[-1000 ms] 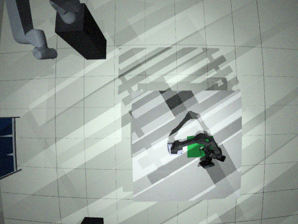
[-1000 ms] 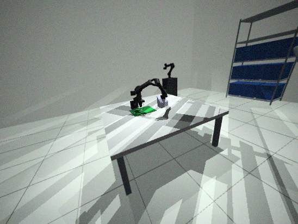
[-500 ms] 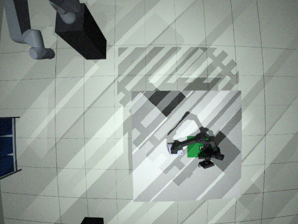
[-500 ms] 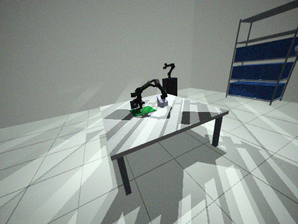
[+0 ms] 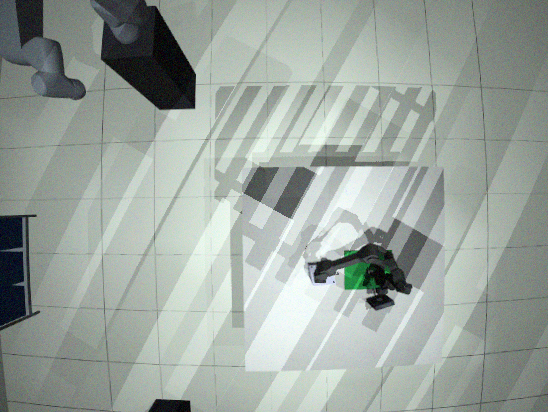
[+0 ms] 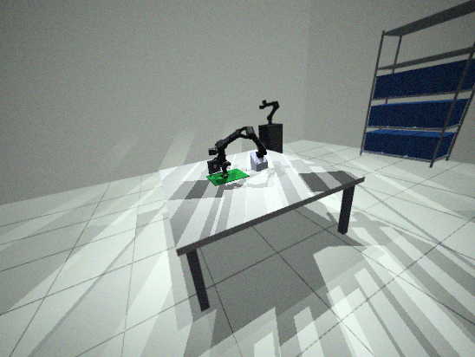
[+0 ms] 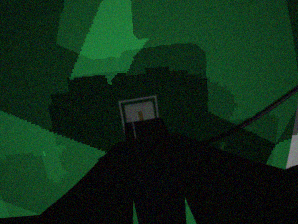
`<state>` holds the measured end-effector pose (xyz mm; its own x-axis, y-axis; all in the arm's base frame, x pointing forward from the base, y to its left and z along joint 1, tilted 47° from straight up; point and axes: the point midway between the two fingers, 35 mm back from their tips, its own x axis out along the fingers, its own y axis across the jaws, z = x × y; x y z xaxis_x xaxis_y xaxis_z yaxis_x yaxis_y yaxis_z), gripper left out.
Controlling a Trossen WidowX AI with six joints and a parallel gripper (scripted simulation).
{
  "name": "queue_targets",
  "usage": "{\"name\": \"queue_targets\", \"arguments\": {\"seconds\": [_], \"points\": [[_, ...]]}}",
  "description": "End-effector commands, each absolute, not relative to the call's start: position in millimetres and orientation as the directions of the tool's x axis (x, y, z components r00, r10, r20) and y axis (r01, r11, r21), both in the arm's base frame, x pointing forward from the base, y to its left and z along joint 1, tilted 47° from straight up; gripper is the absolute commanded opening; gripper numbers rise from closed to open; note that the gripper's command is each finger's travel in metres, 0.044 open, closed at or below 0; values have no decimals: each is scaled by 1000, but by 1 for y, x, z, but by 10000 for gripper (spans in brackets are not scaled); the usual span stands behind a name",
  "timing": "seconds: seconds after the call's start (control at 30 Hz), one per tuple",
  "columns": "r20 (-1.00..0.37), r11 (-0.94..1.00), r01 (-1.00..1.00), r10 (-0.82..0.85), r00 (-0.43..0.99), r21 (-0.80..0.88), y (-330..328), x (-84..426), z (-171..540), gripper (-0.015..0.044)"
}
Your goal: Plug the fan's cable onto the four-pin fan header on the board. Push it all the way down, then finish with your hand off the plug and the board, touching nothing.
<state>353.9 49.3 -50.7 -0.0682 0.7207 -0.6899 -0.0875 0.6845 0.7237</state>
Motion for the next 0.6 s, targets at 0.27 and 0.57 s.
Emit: {"name": "queue_targets", "arguments": {"seconds": [0.27, 0.57], "points": [[-688, 683, -85, 723, -67, 726, 52, 354, -52, 0], [-688, 683, -85, 723, -67, 726, 53, 354, -54, 0]]}}
